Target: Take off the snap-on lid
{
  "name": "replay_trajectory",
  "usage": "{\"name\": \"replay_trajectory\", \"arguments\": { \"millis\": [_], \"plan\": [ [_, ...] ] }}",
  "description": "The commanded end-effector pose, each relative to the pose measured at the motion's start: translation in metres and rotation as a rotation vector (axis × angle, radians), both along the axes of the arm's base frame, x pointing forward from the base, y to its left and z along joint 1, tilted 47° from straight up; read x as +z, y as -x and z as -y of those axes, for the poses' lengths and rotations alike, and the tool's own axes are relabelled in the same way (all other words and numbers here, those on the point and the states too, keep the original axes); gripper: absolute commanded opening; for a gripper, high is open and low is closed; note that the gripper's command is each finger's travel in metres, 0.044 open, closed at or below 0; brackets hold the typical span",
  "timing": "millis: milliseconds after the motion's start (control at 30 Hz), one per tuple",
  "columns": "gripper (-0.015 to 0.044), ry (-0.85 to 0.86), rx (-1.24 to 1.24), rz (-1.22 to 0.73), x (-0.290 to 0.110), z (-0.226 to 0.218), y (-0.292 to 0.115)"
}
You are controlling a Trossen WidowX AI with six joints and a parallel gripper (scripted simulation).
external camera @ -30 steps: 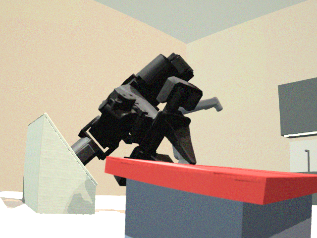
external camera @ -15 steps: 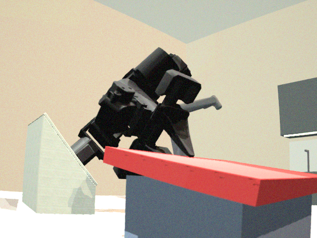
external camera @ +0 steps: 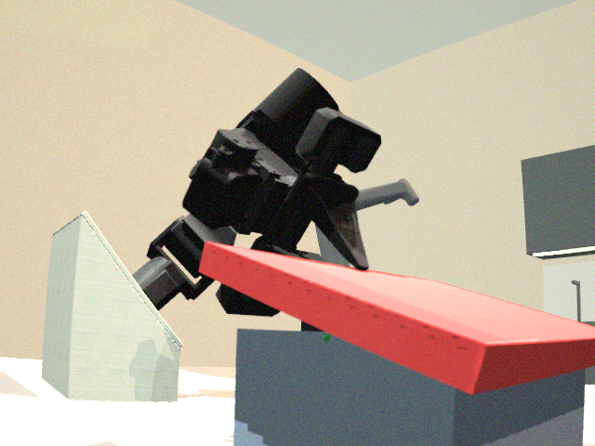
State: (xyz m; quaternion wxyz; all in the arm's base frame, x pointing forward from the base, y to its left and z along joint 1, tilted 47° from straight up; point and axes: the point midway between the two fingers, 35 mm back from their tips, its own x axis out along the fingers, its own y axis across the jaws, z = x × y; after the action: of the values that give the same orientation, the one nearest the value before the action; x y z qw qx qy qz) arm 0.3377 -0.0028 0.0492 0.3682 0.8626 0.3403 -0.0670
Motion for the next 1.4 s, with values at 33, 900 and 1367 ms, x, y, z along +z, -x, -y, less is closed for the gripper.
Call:
{"name": "replay_trajectory", "arguments": {
  "millis": [33, 900, 1367],
  "plan": [
    [0.0, 0.006, -0.004, 0.014, 0.009, 0.007, -0.005],
    [0.0, 0.007, -0.004, 0.015, 0.035, 0.03, -0.023],
    [0.0, 0.008, -0.004, 0.015, 0.049, 0.042, -0.035]
  ]
}}
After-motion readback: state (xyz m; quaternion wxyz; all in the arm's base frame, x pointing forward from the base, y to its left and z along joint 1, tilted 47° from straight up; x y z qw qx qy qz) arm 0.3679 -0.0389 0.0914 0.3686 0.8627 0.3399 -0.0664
